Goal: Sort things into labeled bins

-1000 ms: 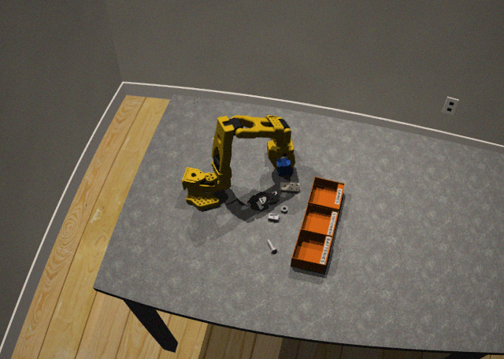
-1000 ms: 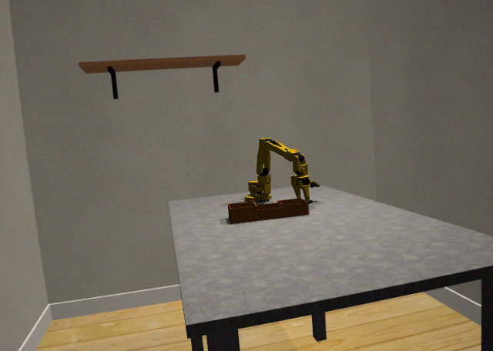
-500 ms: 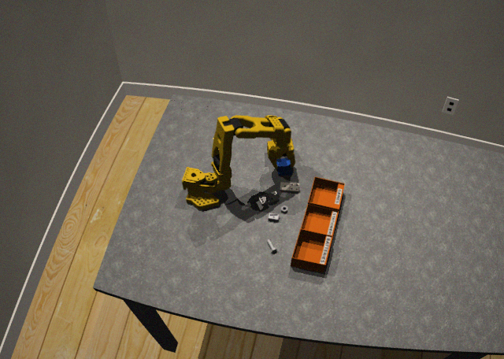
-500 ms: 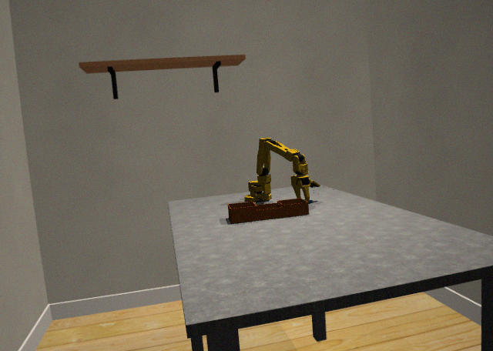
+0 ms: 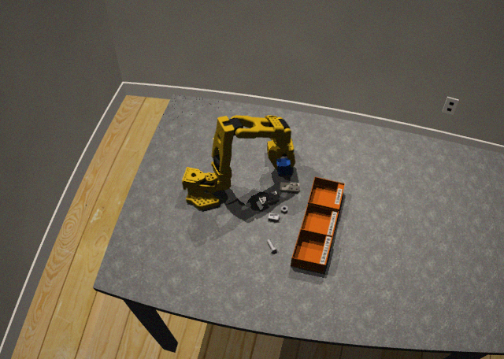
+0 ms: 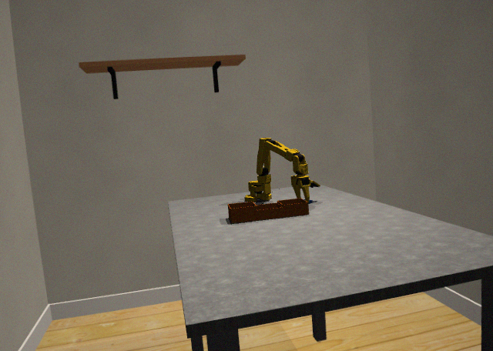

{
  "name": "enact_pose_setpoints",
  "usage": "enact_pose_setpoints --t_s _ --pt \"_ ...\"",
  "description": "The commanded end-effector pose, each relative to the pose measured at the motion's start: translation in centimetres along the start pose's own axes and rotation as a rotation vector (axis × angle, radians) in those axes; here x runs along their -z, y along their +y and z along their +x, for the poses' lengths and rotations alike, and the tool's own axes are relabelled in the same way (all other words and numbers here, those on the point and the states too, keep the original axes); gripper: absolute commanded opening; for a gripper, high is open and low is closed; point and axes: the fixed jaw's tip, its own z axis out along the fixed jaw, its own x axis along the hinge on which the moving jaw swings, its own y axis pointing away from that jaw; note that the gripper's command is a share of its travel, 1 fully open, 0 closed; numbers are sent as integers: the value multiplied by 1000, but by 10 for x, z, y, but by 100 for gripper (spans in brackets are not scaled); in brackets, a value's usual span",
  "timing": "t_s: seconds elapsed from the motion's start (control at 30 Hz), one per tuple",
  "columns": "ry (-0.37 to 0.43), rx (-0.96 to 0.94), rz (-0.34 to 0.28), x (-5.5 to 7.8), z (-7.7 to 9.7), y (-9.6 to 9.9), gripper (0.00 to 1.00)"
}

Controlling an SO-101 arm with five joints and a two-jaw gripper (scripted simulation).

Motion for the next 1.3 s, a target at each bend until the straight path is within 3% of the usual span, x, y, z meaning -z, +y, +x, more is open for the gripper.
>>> enact_pose_setpoints --t_s 0.0,0.43,1.03,1.27 --pt "-9 13 23 2 -3 -3 0" --pt "-9 13 23 5 -3 -3 0" --pt "-9 13 23 43 -3 -6 0" --pt "-9 13 23 49 -2 -6 0"
